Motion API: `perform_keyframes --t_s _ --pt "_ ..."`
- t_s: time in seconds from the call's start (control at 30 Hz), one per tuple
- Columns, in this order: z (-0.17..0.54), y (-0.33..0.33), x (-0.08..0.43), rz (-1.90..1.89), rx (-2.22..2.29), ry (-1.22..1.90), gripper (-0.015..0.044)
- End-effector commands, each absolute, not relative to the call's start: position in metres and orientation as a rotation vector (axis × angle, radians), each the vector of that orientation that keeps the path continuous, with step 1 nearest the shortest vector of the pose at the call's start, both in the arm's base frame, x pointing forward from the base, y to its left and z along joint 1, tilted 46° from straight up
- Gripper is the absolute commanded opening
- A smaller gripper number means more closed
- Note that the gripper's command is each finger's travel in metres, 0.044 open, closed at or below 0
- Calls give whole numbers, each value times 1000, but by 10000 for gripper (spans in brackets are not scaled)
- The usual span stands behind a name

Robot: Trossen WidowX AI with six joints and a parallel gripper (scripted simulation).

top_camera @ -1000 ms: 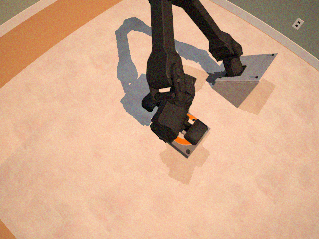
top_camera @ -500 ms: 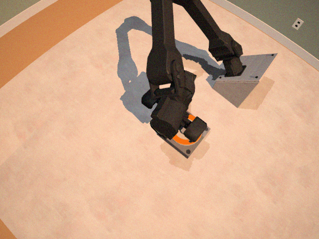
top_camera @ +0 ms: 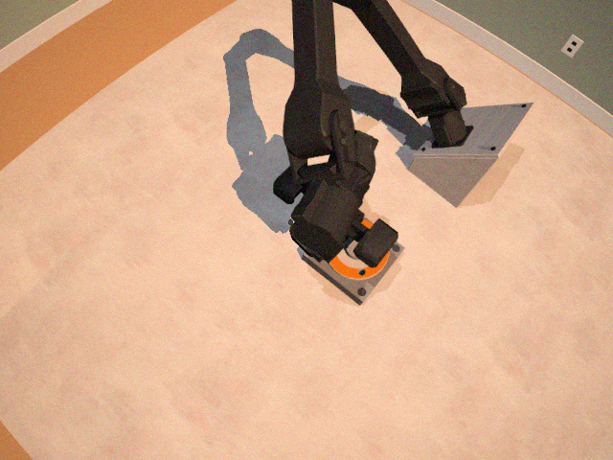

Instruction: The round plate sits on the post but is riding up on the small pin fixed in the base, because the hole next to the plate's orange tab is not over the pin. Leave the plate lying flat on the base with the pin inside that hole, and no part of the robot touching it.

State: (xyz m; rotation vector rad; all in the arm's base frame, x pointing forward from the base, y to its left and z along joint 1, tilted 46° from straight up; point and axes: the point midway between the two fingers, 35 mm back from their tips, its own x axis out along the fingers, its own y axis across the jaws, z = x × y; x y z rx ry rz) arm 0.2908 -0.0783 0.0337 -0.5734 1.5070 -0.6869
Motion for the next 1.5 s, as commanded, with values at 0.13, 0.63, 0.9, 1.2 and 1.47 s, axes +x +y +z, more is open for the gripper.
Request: perform_keyframes --t_s 0.13,0.63,0.9,1.2,1.47 --pt "32 -81 281 -685 -581 1527 0" --pt "33 -81 275 -685 -582 1528 0" --pt "33 -81 273 -685 -582 1528 0" --pt "33 -81 271 -685 -582 1528 0" --pt "33 -81 269 -685 -582 1528 0"
